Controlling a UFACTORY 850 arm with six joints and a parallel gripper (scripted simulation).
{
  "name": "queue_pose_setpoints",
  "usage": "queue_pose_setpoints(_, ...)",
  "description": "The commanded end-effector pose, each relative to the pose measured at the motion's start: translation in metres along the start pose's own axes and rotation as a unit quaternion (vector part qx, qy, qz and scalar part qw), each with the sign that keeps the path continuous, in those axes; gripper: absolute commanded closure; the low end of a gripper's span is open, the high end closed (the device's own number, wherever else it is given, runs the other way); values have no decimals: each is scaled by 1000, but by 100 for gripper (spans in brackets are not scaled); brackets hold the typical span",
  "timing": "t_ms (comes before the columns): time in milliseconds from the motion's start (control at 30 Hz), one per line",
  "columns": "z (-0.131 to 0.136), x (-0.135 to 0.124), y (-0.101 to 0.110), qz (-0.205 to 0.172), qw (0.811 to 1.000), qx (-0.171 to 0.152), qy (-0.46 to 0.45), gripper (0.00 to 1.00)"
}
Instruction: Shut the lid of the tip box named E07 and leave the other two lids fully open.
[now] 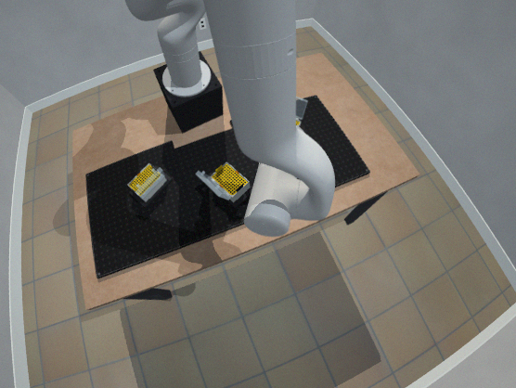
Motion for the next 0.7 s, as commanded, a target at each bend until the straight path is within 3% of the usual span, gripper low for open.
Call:
queue_pose_setpoints(0, 0, 1, 0, 0, 1000, 0, 1, 0)
queue_pose_setpoints(533, 0, 1, 0, 0, 1000, 0, 1, 0)
queue_pose_setpoints(667, 9, -4, -15, -38, 998, -14, 45, 0)
Point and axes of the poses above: the point where the finger pads meet when closed, its own y axis back along the fingers, its own z axis across the jaws, x = y × z, the point moved 3 cm from there along y, back along the fingers, and after that the axes turned 5 degrees about -y, right-handed, at the moved point
